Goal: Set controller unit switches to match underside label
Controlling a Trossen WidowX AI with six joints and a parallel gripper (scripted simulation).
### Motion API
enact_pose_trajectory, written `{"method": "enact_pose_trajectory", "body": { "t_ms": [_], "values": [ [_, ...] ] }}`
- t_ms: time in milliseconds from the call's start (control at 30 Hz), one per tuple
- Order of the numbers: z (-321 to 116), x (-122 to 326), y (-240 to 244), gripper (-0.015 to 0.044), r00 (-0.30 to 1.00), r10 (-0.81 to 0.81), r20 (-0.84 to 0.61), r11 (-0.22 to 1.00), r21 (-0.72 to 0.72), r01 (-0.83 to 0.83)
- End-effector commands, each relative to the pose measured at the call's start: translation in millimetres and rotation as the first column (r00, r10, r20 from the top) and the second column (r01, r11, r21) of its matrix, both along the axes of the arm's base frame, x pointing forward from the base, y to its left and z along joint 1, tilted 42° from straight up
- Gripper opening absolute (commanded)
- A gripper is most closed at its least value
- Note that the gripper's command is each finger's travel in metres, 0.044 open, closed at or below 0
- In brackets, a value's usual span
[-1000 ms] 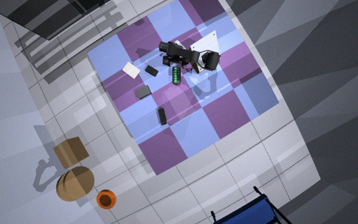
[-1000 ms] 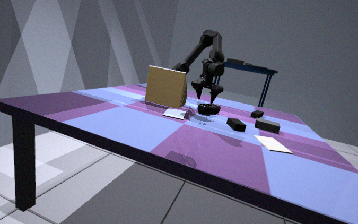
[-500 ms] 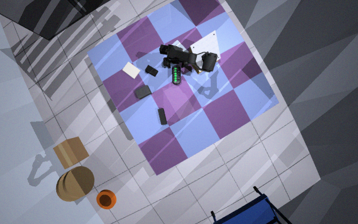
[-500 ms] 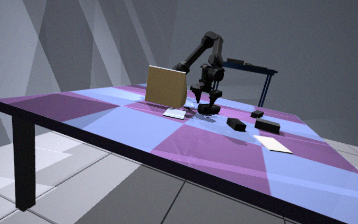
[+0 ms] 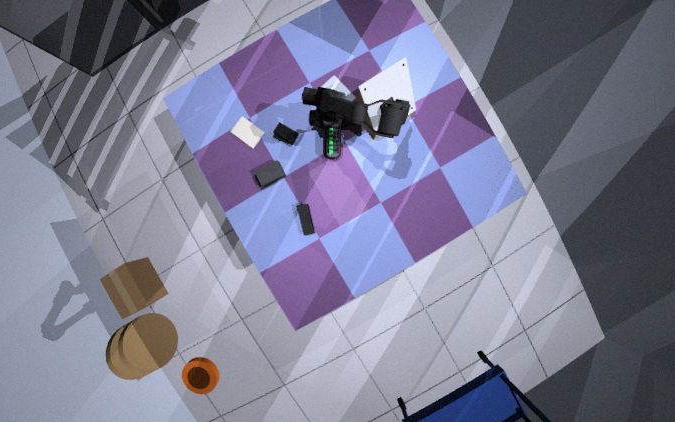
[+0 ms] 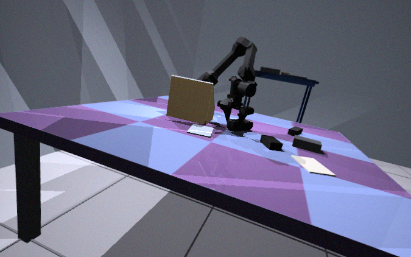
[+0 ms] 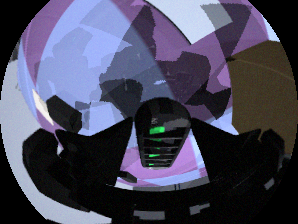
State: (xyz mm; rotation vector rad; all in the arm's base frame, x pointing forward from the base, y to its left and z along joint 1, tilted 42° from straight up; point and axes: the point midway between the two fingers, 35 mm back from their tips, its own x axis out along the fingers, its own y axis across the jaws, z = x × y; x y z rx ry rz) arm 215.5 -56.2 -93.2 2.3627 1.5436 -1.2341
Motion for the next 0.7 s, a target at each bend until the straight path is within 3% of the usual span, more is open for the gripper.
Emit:
{"method": "enact_pose_trajectory", "body": {
  "t_ms": [0,667],
  "values": [
    [0.1,-0.2,1.3,0.0328,1.0,-0.007,-0.002,1.0,0.006,0.007],
    [5.2,0.7,-1.0,0.0336,1.0,-0.006,-0.003,1.0,0.005,0.006]
  ]
}}
